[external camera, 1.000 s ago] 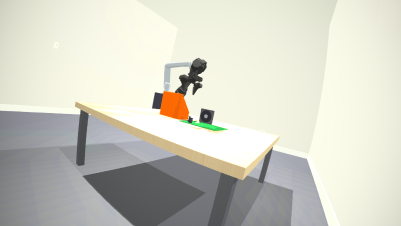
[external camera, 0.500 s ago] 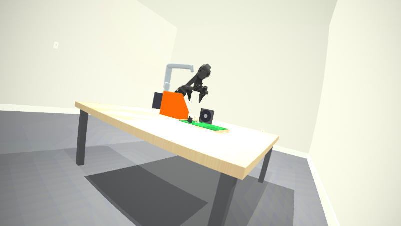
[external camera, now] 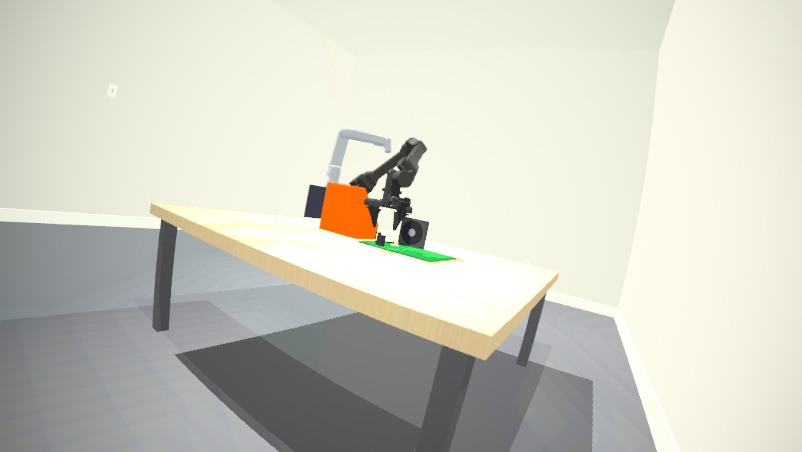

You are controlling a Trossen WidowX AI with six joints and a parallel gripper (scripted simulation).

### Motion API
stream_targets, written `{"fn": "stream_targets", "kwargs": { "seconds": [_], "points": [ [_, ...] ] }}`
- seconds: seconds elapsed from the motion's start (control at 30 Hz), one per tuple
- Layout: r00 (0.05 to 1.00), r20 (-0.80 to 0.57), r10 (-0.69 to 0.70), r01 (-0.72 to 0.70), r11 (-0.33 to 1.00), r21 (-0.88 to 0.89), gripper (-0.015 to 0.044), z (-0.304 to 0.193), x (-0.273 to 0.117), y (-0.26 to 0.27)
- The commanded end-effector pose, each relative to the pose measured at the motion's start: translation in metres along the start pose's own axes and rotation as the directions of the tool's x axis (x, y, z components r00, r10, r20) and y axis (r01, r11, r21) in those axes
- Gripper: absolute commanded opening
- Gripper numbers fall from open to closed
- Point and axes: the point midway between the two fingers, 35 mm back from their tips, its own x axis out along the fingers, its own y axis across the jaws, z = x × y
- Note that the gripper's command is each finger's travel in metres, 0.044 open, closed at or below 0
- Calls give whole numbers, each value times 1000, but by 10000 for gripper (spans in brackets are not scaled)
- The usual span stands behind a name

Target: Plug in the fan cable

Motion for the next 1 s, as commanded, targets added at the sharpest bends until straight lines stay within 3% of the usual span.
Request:
{"fn": "stream_targets", "kwargs": {
  "seconds": [0.0, 0.97],
  "points": [
    [1000, -4, 5, -5, 1000, 8, 440, -2, 6, 0],
    [1000, -5, 8, -7, 1000, 8, 440, -3, 53, 1]
  ]
}}
